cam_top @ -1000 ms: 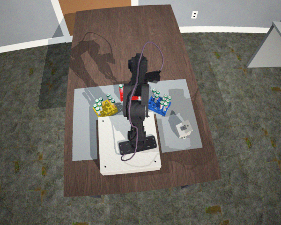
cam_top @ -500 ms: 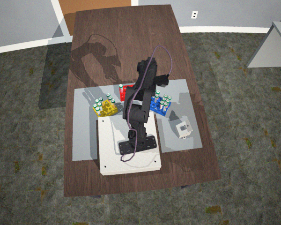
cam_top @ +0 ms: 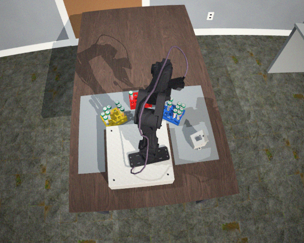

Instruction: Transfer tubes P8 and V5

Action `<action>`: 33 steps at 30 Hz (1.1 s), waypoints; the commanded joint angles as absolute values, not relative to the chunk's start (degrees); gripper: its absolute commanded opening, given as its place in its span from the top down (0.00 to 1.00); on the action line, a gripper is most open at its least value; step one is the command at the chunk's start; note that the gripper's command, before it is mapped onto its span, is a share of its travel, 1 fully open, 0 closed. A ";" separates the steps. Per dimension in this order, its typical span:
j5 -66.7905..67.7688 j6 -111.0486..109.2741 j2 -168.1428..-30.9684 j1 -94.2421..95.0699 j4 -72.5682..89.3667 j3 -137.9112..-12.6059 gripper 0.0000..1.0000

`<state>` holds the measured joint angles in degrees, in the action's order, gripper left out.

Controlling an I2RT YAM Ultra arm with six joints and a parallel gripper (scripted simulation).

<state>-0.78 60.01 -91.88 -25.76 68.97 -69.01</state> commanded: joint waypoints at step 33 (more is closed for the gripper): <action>-0.67 57.63 -101.53 -27.87 69.90 -80.84 1.00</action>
<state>-0.78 57.78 -101.47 -27.75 69.38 -79.48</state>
